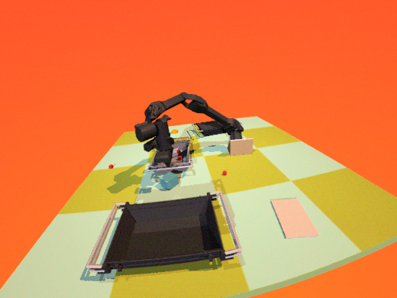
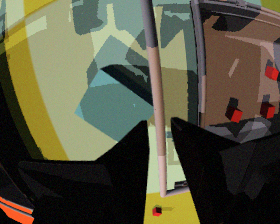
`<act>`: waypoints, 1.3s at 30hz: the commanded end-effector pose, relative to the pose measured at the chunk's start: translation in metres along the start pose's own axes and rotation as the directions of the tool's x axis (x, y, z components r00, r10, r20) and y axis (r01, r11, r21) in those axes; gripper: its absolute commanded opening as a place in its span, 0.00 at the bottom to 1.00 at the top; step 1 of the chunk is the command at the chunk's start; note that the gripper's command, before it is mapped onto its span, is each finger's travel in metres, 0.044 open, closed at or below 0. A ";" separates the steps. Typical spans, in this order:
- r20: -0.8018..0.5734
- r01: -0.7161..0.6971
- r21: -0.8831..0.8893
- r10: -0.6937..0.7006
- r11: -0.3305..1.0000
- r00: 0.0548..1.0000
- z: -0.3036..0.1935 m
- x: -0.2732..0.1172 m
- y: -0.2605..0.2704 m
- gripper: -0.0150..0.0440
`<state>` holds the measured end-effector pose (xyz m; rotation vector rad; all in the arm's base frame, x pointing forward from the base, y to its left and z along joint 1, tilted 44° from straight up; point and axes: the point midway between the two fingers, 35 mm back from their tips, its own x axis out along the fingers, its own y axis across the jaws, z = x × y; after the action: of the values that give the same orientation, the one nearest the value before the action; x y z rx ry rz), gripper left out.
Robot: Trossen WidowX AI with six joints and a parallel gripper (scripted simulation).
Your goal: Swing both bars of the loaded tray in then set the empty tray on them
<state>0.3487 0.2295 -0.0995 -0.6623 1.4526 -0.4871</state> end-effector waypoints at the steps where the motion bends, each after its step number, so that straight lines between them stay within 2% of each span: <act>1: 0.004 0.006 -0.007 -0.006 1.000 1.000 0.000 0.012 -0.001 0.39; 10: 0.005 0.007 -0.007 -0.007 1.000 1.000 -0.001 0.036 -0.002 0.39; 18: 0.005 0.007 -0.007 -0.007 1.000 1.000 -0.001 0.038 -0.002 0.39; 24: 0.004 0.007 -0.007 -0.007 1.000 1.000 -0.001 0.014 -0.015 0.39; 39: 0.003 0.010 -0.008 -0.010 1.000 1.000 -0.001 0.005 -0.049 0.39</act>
<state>0.3495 0.2060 -0.0753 -0.6678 1.4405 -0.4706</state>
